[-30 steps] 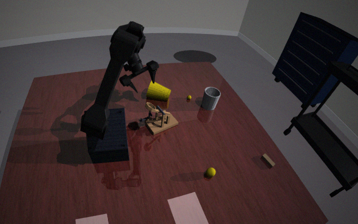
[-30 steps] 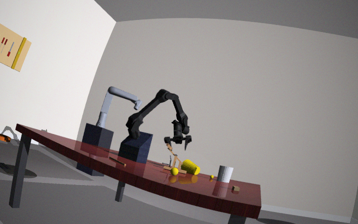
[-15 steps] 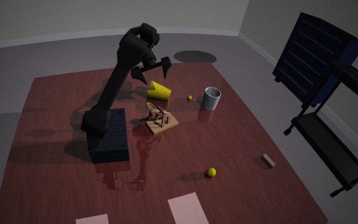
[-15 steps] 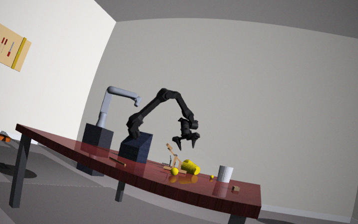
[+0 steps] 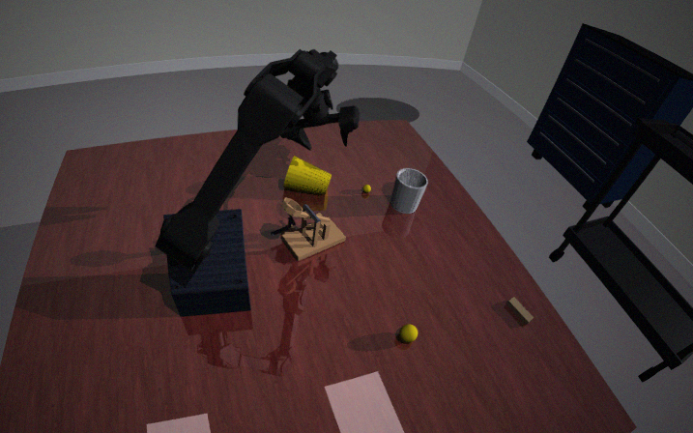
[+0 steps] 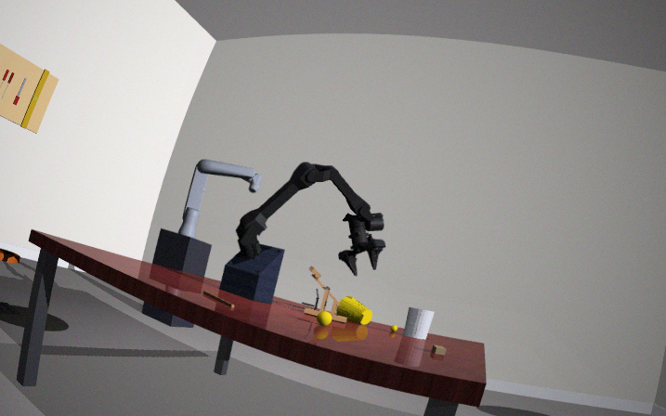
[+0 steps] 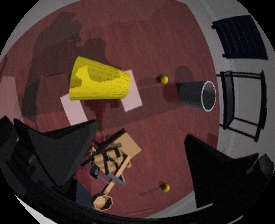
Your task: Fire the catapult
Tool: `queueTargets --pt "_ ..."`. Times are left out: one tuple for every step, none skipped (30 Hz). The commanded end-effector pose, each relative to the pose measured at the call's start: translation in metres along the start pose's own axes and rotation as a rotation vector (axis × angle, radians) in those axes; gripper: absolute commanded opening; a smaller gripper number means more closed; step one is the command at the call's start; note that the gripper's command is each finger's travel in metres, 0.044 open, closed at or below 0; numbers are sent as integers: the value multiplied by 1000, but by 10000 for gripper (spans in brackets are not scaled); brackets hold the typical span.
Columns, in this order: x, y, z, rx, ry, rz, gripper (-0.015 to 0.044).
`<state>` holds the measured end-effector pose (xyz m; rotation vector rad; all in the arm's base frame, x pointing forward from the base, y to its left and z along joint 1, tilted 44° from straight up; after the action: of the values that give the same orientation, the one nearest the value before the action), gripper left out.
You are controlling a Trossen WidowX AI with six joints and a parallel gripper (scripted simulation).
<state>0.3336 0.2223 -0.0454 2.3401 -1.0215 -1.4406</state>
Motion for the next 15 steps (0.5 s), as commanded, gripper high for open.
queueTargets --pt "-1 0 -13 82 12 -24 440" --pt "-1 0 -18 113 14 -33 440" --pt "-2 1 -23 143 15 -42 440" --pt "-2 1 -28 174 16 -51 440" --pt "-2 2 -32 205 17 -60 440" --pt "-2 2 -37 236 18 -69 440" --pt "-2 3 -42 266 19 -77 440" --pt "-2 3 -47 296 21 -86 440" --pt "-2 4 -52 329 24 -95 440" --pt "-2 4 -57 361 27 -104 440" --pt "-2 5 -63 394 30 -114 440" --pt "-2 5 -68 427 33 -123 440" --pt "-2 6 -74 460 36 -132 440" --pt "-3 7 -79 493 39 -141 440" --pt "-3 8 -85 526 42 -150 440"
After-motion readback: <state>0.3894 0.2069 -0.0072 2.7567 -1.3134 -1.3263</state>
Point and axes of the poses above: the point midway between the two fingers, 35 mm back from their tips, its own x axis out along the fingers, its own z axis across the jaws, y = z × x, the point moved 10 cm from there along -x, back along the fingers, and after that the axes turned 3 degrees about -x, right-handed, at the moved point
